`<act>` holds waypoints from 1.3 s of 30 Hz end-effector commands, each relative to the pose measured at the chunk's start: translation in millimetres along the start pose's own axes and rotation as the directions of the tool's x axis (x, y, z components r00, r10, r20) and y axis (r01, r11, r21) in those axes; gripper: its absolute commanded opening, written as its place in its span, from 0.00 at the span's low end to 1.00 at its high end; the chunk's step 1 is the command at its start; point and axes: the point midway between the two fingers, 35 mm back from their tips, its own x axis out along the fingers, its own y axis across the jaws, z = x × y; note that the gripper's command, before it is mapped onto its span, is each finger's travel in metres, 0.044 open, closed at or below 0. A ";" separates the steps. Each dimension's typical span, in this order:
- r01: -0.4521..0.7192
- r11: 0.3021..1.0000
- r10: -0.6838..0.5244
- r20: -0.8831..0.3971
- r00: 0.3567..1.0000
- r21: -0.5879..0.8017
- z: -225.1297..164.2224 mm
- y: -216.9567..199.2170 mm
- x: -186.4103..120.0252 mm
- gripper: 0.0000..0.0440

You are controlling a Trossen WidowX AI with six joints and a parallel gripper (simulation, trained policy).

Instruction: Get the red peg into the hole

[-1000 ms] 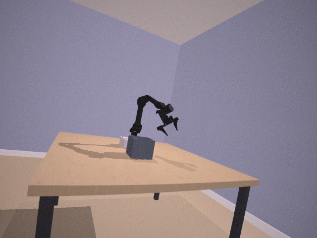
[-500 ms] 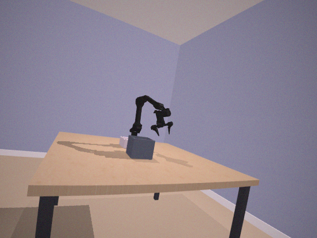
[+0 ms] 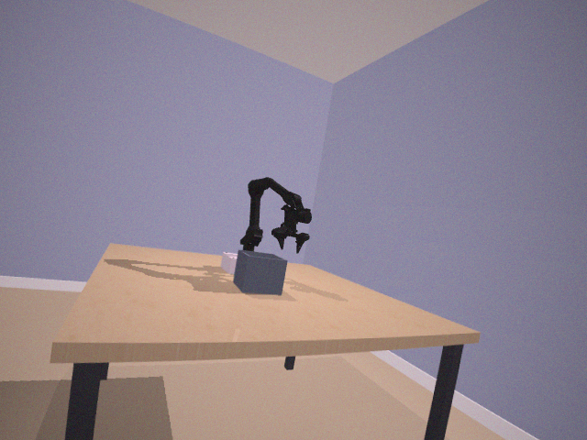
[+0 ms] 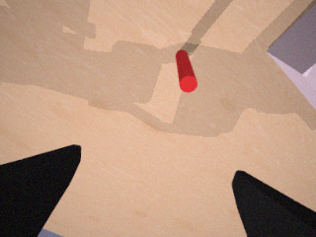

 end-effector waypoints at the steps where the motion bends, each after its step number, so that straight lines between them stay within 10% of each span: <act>1: 0.054 0.994 -0.057 0.031 0.998 0.090 0.0 -17.4 5.4 1.00; 29: 0.089 0.960 -0.150 0.218 0.964 0.264 35.1 -32.1 75.1 0.97; 39: 0.056 0.955 -0.128 0.236 0.963 0.291 44.4 -27.8 101.7 0.76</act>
